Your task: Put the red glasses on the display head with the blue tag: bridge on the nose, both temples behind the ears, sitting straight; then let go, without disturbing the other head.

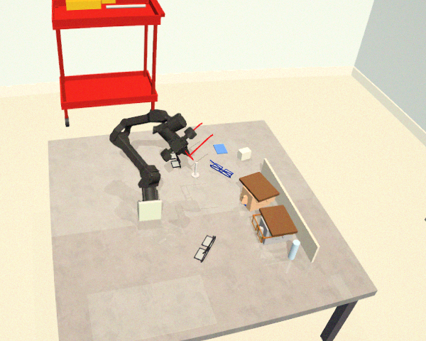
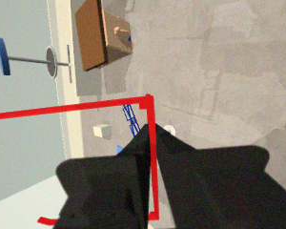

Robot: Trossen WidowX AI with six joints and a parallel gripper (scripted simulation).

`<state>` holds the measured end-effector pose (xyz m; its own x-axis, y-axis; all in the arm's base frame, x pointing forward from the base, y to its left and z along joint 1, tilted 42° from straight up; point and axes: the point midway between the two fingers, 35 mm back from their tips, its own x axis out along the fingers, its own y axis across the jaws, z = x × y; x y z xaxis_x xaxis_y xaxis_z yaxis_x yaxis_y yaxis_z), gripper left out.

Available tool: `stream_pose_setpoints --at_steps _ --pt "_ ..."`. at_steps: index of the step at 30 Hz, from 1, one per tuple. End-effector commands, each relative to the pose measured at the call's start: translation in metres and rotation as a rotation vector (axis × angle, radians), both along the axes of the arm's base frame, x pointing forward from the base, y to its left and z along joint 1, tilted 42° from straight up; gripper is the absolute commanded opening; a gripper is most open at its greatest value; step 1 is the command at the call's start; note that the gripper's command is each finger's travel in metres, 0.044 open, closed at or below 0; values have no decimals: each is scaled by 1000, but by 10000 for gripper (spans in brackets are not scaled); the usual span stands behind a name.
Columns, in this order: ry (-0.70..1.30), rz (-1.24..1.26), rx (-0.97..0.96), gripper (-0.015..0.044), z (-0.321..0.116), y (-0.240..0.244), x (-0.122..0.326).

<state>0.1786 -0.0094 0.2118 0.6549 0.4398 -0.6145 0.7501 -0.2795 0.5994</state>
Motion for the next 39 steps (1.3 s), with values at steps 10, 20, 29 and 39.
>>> stream_pose_setpoints --at_steps 10,20,29,39 --pt "85 -224 165 0 -15 -4 -10" --pt "85 -224 165 0 -15 -4 -10" --pt "85 -224 165 0 -15 -4 -10" --pt "85 -224 165 0 -15 -4 -10"
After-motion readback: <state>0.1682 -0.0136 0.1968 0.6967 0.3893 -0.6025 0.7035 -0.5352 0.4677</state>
